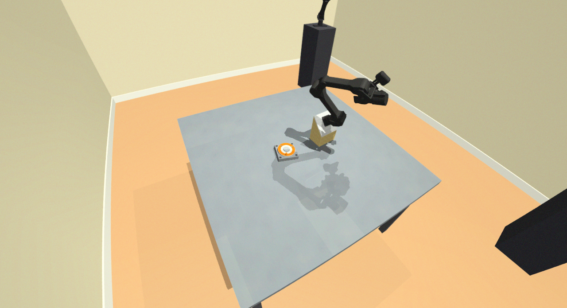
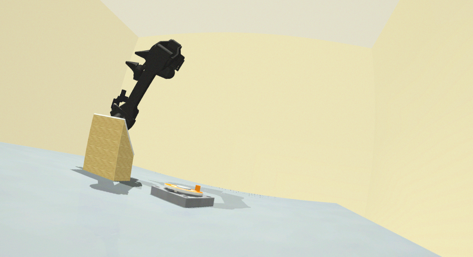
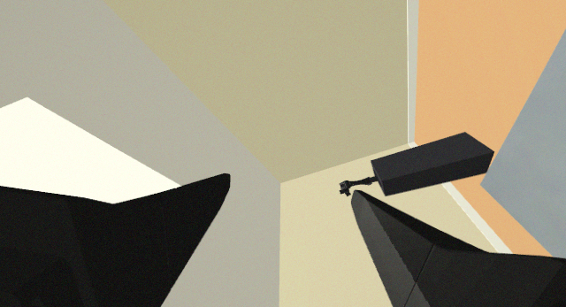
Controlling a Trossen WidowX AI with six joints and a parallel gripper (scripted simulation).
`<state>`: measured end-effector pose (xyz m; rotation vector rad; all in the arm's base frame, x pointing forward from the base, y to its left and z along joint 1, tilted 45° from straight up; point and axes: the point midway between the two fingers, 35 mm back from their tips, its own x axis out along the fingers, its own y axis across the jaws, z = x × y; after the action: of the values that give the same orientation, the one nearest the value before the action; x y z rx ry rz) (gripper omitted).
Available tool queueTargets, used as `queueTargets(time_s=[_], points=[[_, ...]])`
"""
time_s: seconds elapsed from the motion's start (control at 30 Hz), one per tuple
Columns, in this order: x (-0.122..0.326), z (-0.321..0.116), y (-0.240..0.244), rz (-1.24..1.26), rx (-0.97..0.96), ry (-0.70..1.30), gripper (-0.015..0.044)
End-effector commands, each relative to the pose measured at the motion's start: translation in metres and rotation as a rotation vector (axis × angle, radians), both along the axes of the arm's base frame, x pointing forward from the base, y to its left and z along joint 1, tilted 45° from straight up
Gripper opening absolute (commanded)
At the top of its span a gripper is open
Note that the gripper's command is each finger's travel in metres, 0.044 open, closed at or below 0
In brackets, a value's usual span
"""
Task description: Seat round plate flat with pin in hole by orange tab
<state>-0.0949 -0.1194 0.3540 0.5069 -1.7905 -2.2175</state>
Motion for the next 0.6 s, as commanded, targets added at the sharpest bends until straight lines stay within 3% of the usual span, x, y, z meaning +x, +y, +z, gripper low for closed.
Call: queueTargets(time_s=[0.0, 0.23, 0.3, 0.47, 0.57], points=[[-0.002, 0.0, 0.002, -0.01, 0.001, -0.002, 0.0374], [-0.051, 0.005, 0.108, -0.37, 0.014, -0.079, 0.019], [-0.053, 0.004, 0.121, -0.407, 0.012, -0.091, 0.0137], [-0.047, -0.012, 0.21, -0.669, -0.01, -0.182, 0.0006], [-0.037, -0.019, 0.234, -0.758, -0.016, -0.212, 0.0]])
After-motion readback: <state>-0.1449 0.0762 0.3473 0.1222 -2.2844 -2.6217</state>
